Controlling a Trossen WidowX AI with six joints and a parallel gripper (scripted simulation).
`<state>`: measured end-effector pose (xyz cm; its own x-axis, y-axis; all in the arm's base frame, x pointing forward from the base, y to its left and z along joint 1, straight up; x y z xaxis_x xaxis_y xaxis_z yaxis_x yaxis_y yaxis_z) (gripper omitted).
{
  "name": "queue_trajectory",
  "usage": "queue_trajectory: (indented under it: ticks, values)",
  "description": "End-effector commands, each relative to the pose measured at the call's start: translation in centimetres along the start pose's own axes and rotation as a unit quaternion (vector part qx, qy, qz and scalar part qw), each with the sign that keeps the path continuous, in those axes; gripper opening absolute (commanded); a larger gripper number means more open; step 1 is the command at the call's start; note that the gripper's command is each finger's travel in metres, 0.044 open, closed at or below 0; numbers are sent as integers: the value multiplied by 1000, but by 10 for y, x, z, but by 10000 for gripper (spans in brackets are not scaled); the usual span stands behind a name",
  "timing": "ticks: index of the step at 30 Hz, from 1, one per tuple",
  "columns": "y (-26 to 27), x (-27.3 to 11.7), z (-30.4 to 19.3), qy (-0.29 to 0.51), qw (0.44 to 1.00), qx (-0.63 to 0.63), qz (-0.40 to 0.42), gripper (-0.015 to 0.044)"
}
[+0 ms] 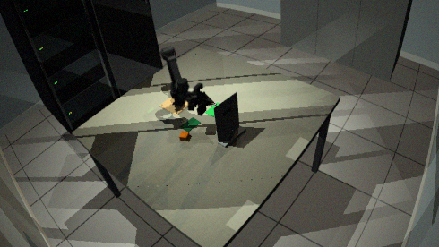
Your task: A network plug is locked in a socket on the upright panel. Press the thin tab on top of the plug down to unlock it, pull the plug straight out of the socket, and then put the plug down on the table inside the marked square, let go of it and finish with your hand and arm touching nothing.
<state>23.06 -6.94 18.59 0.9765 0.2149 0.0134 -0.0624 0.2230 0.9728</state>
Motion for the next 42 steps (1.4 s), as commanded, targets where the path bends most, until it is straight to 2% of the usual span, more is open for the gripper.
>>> queue_trajectory:
  ticks: [1,22,42]
  values:
    - [9,-1,1,1,1000,-2,3,0]
    - [40,-14,-2,3,1000,4,-2,0]
    - [35,10,-41,52,988,44,-139,0]
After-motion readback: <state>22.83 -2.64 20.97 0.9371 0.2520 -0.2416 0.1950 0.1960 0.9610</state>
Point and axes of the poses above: the point midway between the two fingers, 35 mm back from their tips, its own x axis out along the fingers, its own y axis across the jaws, z = x × y, the point moved 10 cm from there along -x, back along the fingers, and after that the axes turned 13 degrees about -x, right-handed, at the moved point
